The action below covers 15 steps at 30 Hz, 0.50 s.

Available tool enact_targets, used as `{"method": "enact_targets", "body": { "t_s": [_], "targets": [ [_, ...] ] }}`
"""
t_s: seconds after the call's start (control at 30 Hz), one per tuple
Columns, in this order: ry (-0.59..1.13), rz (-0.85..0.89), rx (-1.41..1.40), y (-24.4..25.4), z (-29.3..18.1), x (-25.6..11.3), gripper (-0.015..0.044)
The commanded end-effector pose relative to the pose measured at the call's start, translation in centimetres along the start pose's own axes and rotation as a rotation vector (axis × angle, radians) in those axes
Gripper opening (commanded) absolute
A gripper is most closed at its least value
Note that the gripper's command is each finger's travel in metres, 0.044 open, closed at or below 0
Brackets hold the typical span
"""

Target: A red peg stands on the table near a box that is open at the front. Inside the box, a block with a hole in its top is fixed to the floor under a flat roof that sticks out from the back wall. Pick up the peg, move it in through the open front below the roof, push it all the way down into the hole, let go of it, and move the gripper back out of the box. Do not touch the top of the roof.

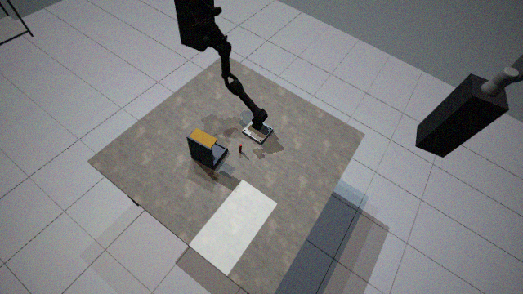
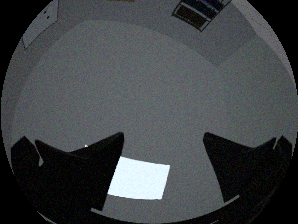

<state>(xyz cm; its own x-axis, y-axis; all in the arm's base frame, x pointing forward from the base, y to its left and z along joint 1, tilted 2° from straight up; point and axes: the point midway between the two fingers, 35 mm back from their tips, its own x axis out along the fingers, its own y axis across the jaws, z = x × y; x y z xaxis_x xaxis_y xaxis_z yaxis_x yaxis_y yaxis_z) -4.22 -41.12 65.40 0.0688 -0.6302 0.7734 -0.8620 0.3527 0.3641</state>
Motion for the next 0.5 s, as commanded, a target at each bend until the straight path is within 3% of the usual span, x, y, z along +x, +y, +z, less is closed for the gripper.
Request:
{"method": "enact_targets", "body": {
  "t_s": [0.0,0.47],
  "targets": [
    [0.002,0.004,0.002,0.2,-0.1,0.0,0.0426],
    [0.265,0.224,0.12,10.5,-9.6,-4.7,0.044]
  ]
}}
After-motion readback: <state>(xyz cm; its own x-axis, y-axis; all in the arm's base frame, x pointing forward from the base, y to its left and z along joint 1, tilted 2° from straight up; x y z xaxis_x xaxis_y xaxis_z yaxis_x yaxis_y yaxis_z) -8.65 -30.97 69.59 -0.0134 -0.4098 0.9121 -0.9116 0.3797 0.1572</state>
